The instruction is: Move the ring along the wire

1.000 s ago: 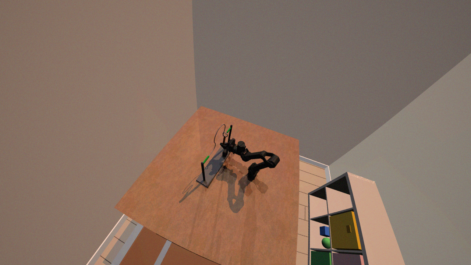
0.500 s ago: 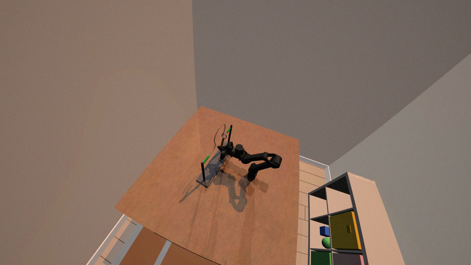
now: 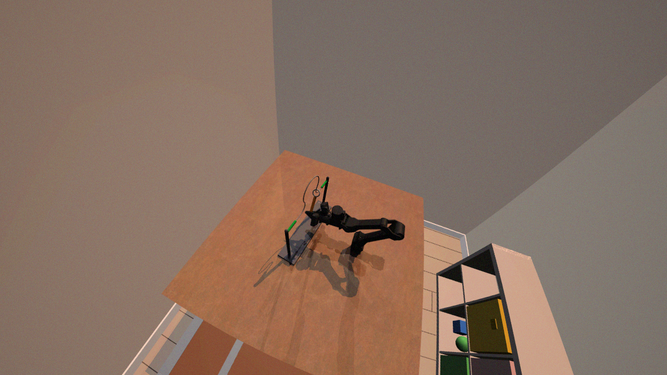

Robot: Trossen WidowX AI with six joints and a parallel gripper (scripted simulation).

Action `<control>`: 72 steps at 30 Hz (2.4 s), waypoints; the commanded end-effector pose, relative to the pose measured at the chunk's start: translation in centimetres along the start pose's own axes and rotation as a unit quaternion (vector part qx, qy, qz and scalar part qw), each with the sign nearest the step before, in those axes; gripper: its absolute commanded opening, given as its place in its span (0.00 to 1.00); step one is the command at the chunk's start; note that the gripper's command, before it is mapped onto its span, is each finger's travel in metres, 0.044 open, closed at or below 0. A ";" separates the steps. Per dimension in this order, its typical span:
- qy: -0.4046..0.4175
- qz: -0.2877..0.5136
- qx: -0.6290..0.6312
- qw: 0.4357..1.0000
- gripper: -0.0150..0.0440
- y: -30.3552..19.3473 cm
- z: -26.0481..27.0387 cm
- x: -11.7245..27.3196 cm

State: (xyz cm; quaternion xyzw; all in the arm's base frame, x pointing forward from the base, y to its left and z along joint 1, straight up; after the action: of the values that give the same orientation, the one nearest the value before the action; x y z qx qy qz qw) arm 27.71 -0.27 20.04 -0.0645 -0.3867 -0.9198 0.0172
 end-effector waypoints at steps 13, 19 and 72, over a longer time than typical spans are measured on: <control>0.042 0.118 -0.171 0.977 0.00 1.8 5.4 3.3; 0.066 0.165 -0.230 0.957 0.00 2.8 6.9 4.4; 0.192 0.199 -0.561 0.780 0.00 11.4 13.8 6.9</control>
State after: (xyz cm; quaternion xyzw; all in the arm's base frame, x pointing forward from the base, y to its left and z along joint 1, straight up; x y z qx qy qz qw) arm 23.09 1.86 38.29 0.0416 0.2253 -0.9451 0.2330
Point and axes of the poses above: the point midway between the two fingers, 35 mm back from their tips, its own x axis back along the fingers, its own z axis across the jaws, y = z × x, the point moved 4 cm from there along x, back along the fingers, and after that the axes turned 7 degrees about -x, right-handed, at the moved point
